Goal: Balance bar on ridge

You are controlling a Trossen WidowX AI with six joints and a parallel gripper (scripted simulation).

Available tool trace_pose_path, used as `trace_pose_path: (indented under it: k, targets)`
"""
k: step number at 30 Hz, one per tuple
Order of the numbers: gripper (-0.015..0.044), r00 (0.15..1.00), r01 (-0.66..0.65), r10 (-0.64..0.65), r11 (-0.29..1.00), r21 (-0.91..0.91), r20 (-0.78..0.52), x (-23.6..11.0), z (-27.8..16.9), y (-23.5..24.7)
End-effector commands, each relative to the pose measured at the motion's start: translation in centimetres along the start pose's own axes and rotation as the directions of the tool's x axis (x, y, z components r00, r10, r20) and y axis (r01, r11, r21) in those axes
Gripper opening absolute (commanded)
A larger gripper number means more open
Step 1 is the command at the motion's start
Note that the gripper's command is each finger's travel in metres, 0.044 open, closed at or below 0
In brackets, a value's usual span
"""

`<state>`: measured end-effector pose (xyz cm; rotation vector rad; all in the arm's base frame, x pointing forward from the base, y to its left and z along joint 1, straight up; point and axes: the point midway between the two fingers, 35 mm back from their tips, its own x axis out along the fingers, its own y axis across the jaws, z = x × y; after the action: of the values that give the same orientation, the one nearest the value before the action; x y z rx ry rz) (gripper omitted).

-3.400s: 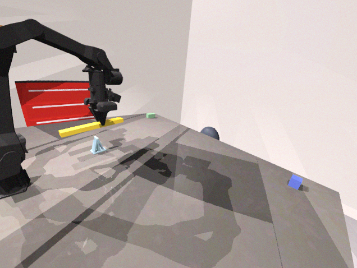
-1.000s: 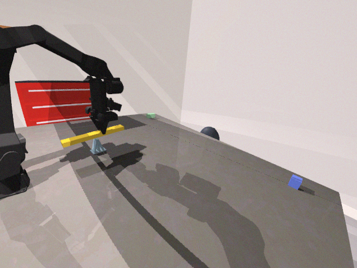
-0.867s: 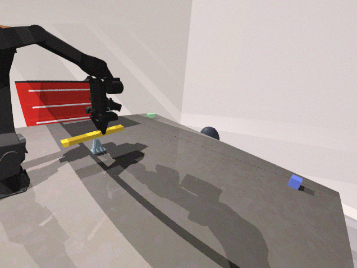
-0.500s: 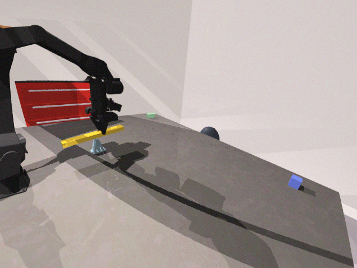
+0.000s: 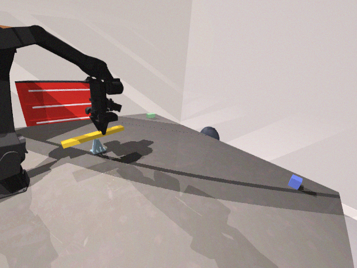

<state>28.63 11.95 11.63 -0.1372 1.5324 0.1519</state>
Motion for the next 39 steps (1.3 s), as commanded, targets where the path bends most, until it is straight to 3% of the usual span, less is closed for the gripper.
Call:
trace_pose_path:
  k: [1,39]
  targets:
    - [0.0000,1.000,-0.001,0.001,1.000,-0.003,-0.001,0.10,0.01,0.02]
    - [0.0000,1.000,-0.001,0.001,1.000,-0.003,-0.001,0.42,-0.03,0.01]
